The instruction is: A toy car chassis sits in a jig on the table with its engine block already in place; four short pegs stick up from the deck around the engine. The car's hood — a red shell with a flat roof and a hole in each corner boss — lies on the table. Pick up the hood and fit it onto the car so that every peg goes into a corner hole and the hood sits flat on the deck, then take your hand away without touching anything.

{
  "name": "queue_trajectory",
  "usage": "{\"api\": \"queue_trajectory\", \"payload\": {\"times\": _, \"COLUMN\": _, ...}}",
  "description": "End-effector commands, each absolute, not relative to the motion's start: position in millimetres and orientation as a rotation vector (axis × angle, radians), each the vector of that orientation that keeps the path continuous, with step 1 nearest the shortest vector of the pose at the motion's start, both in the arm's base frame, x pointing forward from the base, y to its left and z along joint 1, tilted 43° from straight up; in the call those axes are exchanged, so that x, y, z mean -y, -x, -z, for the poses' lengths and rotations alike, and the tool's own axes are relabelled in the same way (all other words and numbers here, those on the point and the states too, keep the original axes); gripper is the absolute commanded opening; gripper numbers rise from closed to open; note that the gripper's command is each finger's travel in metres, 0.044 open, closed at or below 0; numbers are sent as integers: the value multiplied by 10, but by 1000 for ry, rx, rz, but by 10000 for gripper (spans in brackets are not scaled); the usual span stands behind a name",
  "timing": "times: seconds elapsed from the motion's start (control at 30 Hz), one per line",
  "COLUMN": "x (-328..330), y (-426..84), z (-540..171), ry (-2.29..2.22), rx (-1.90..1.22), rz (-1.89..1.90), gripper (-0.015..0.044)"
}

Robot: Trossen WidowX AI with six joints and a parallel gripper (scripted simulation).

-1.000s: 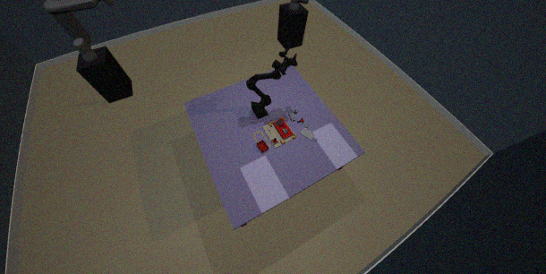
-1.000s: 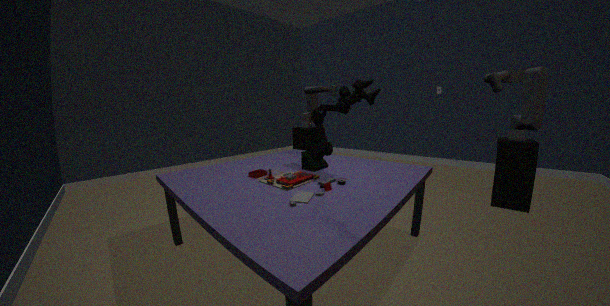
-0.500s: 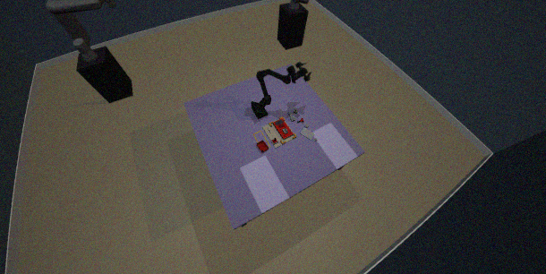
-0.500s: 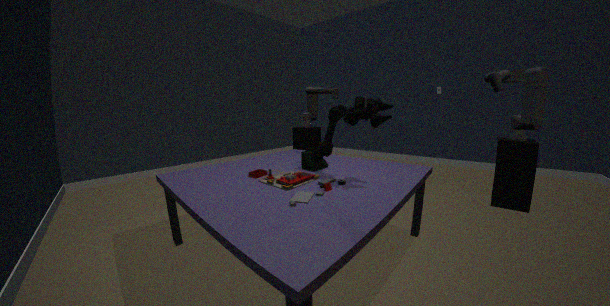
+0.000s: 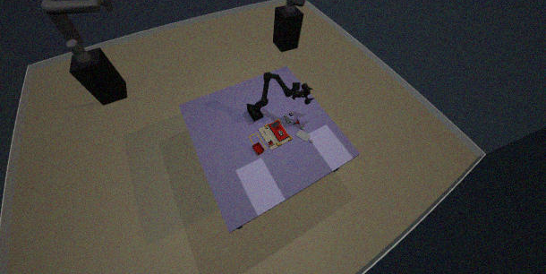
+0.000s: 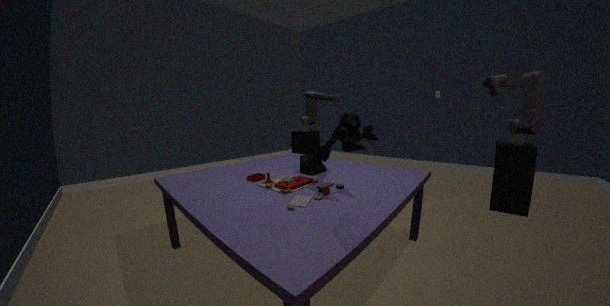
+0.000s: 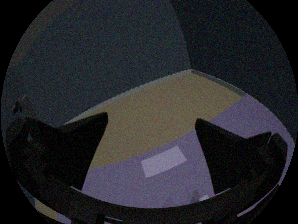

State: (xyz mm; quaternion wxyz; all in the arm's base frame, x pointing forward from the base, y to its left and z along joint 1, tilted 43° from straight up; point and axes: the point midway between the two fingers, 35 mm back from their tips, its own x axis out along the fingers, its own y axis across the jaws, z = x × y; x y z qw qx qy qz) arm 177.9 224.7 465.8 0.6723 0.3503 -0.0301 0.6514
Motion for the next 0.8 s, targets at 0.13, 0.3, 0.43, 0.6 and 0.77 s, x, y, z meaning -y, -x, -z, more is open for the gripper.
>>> {"api": "queue_trajectory", "payload": {"times": 0.13, "x": -2186, "y": -2741, "z": -3944, "ry": -676, "rx": -24, "rz": -1252, "gripper": 440}}
{"api": "queue_trajectory", "payload": {"times": 0.3, "x": -1960, "y": -3293, "z": -3431, "ry": -620, "rx": -85, "rz": -1119, "gripper": 440}}
{"api": "queue_trajectory", "payload": {"times": 0.43, "x": -1694, "y": -3663, "z": -2996, "ry": -586, "rx": -136, "rz": -1018, "gripper": 440}}
{"api": "queue_trajectory", "payload": {"times": 0.6, "x": -1277, "y": -4020, "z": -2425, "ry": -557, "rx": -202, "rz": -899, "gripper": 440}}
{"api": "queue_trajectory", "payload": {"times": 0.77, "x": -795, "y": -4243, "z": -1834, "ry": -543, "rx": -267, "rz": -787, "gripper": 440}}
